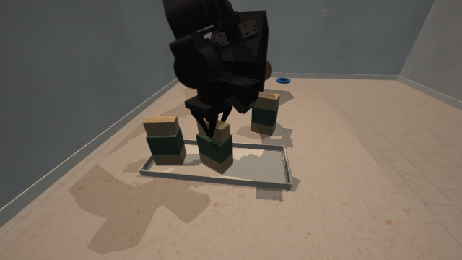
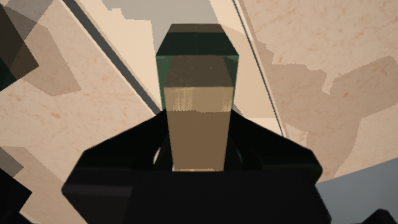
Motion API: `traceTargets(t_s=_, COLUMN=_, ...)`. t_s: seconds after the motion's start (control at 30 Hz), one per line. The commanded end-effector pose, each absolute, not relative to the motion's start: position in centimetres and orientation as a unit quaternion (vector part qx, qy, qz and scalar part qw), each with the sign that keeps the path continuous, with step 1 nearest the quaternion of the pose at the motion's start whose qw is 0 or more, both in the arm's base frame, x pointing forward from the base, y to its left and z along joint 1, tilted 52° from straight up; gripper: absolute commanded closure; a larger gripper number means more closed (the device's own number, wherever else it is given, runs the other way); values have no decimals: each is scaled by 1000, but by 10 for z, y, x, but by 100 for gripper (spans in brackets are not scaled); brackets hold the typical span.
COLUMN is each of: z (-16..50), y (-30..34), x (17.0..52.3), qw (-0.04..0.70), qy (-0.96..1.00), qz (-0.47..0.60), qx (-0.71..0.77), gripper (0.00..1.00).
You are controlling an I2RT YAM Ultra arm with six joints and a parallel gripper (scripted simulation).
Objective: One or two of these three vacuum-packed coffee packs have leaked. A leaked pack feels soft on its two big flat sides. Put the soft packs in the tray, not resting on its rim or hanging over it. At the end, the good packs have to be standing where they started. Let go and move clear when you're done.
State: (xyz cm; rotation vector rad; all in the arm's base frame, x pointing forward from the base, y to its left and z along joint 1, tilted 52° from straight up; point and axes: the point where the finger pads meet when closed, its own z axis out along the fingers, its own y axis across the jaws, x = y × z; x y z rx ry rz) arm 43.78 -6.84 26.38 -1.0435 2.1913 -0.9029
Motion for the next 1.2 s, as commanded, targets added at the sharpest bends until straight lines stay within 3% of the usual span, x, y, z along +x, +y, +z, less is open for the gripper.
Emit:
traceTargets(t_s=0.0, z=282, y=-63, x=437, qw=300, qy=802, qz=-341, qx=-387, gripper=74)
traceTargets(t_s=1.17, z=275, y=-66, x=436, qw=292, qy=807, qz=-337, qx=-387, gripper=74)
